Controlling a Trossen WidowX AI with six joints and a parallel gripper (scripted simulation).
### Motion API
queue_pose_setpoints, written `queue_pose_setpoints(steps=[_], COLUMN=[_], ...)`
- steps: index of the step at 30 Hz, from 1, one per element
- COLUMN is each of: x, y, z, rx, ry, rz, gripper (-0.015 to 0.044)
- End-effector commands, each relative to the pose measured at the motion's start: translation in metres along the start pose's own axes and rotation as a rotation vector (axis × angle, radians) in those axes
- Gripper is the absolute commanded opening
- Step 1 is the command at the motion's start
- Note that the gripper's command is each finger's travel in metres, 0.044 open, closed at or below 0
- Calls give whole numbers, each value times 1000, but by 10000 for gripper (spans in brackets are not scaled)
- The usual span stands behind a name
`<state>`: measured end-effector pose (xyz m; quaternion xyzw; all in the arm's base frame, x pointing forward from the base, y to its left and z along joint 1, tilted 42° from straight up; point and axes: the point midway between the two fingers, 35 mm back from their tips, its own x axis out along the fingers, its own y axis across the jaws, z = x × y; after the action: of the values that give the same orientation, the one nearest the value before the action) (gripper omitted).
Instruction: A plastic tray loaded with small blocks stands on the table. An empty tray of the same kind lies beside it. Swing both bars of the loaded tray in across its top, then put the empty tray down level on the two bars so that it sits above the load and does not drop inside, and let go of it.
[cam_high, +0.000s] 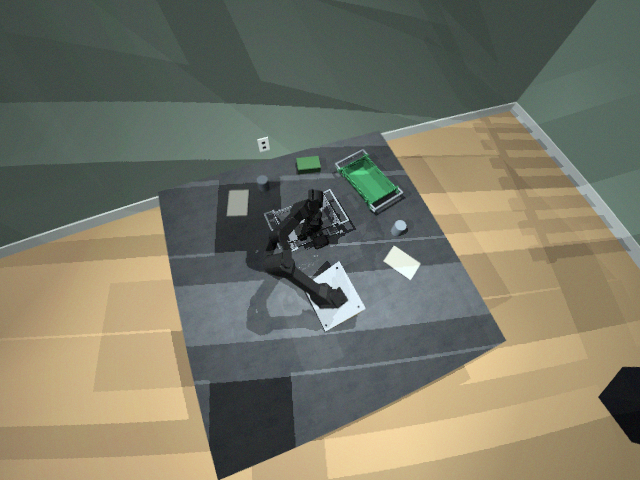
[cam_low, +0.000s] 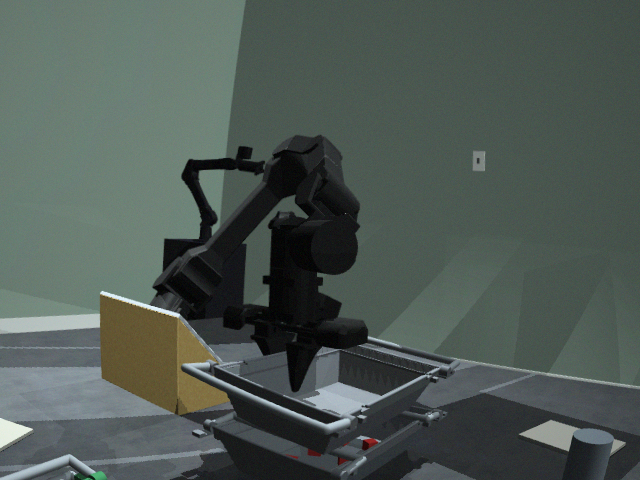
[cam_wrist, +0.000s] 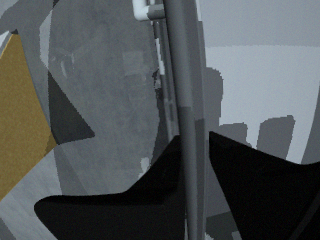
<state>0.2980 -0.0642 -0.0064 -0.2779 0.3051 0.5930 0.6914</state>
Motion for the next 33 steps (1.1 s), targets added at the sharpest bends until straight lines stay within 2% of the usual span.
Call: queue_pose_setpoints(steps=[1, 22, 33], x=[7, 7, 7], y=[5, 5, 5], z=[3, 3, 3], rx=[6, 6, 6], ry=[-4, -4, -4], rz=[33, 33, 33], gripper=[0, 0, 161])
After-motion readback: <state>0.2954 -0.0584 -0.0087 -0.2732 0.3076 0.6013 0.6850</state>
